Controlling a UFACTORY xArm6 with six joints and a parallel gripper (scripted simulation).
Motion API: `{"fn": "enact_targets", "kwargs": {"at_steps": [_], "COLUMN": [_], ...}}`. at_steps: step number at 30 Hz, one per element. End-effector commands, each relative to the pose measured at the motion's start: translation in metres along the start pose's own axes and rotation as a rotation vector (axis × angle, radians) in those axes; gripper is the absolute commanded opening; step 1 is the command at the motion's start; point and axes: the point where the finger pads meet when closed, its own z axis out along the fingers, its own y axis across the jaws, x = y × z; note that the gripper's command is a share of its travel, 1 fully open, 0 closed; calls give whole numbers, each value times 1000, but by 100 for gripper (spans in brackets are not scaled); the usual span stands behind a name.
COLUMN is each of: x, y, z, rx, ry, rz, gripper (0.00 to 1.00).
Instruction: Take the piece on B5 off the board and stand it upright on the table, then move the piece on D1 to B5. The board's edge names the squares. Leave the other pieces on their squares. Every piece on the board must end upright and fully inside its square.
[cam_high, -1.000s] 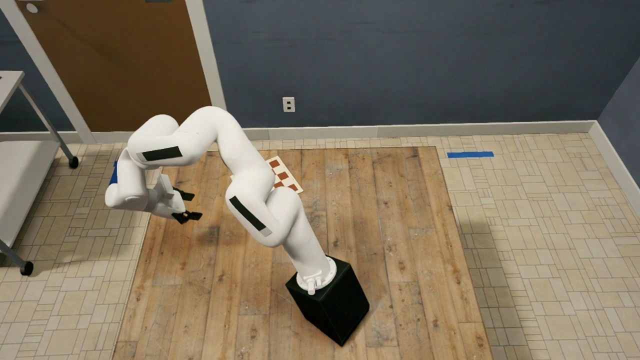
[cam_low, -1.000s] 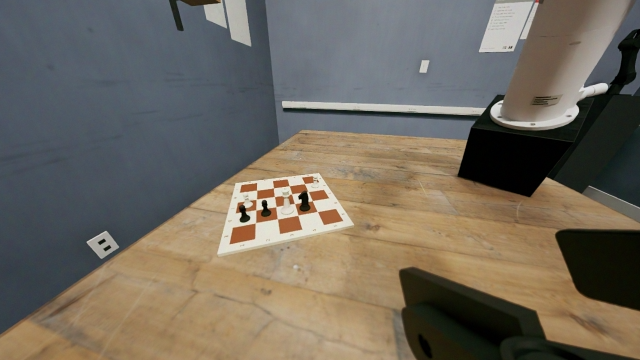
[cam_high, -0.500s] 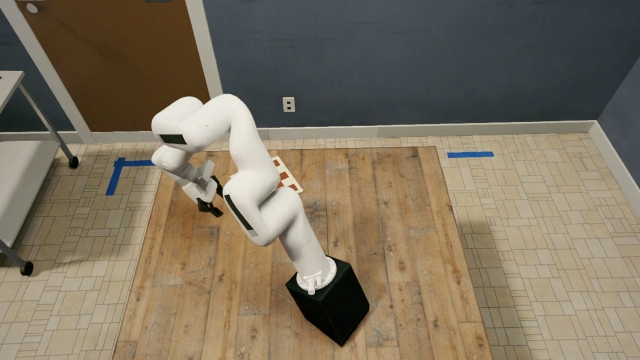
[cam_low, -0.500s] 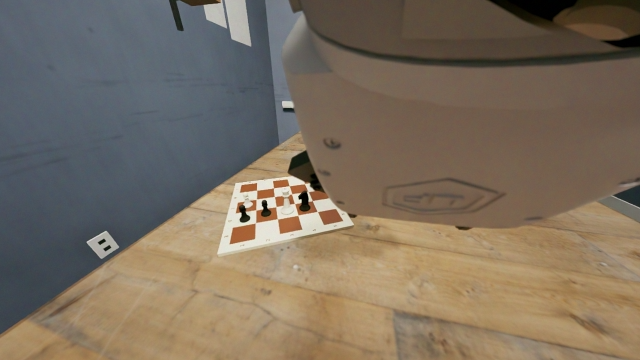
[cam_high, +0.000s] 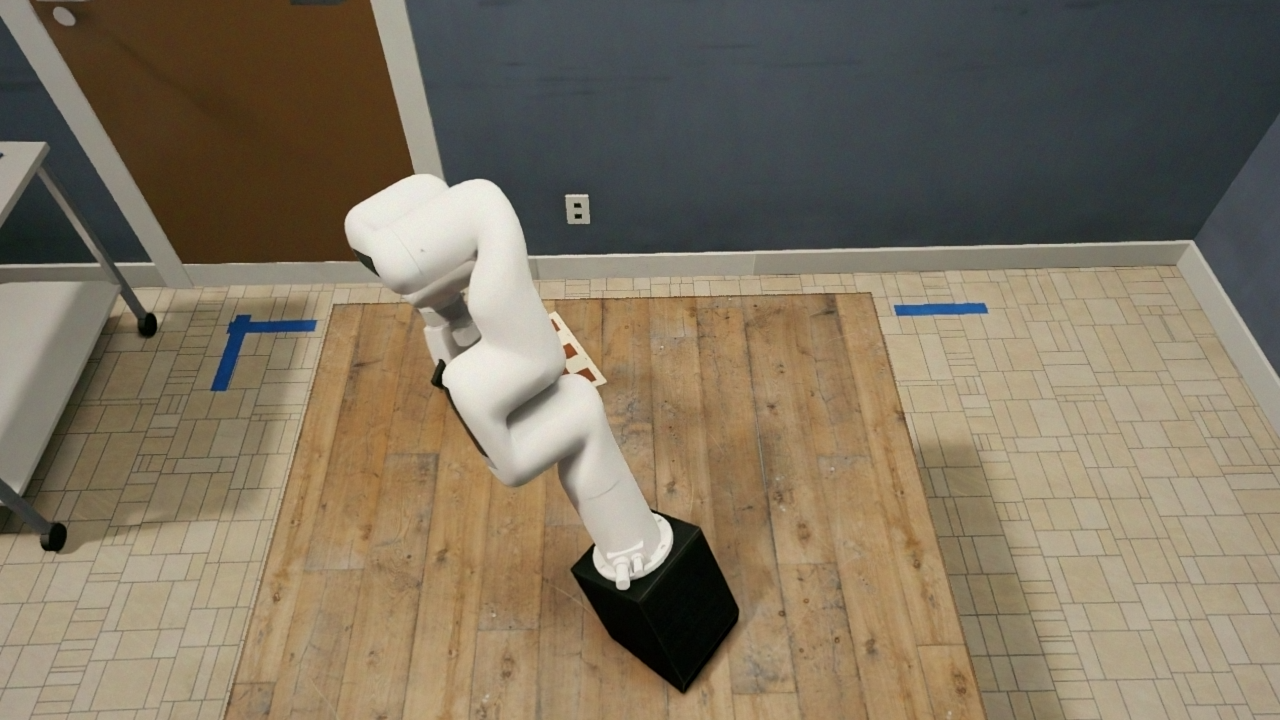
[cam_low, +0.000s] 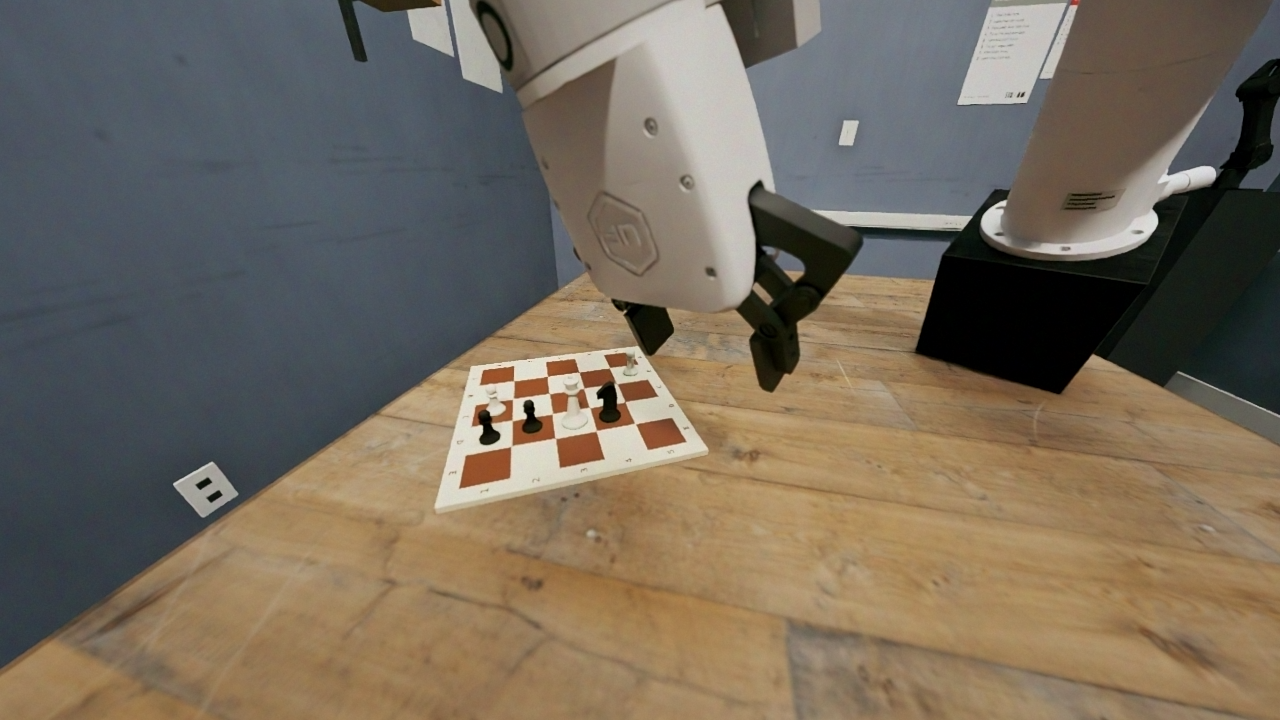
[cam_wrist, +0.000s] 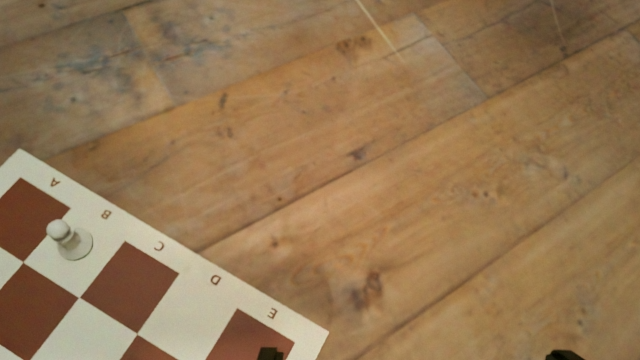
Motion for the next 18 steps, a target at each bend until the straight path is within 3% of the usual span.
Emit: {"fn": "enact_targets", "kwargs": {"at_steps": [1, 2, 7, 10, 12, 18], "x": [8, 17, 28, 51, 51, 86], "y": [-26, -46, -66, -100, -100, -140], "z": [-4, -7, -11, -17, -17, -24], "rx": [-53, -62, -65, -55, -55, -23], "ry": [-119, -184, -244, -341, -341, -446], "rz": [121, 215, 304, 459, 459, 646], "gripper": [100, 100, 100, 100, 100, 100]}}
